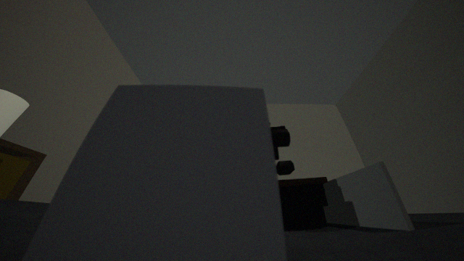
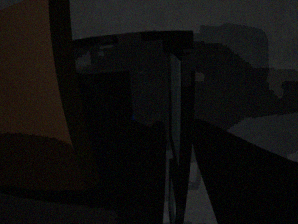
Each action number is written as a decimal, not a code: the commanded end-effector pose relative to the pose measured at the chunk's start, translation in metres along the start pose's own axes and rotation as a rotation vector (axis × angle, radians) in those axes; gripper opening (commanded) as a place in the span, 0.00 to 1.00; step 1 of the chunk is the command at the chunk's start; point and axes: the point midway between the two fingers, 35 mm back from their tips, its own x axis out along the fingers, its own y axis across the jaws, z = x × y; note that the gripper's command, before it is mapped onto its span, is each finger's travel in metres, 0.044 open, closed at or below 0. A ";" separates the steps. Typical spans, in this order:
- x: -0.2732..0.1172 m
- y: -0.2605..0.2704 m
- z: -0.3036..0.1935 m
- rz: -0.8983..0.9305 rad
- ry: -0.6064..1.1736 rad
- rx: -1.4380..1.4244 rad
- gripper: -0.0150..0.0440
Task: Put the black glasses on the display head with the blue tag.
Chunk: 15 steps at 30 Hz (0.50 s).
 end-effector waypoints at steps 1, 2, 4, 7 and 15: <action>0.000 0.000 0.000 0.000 0.000 0.000 0.44; 0.000 0.000 0.000 0.000 0.000 0.000 0.44; 0.000 0.000 0.000 0.000 0.000 0.000 0.44; 0.000 0.000 0.000 0.000 0.000 0.000 0.44; -0.030 0.000 0.000 -0.017 0.003 -0.003 0.44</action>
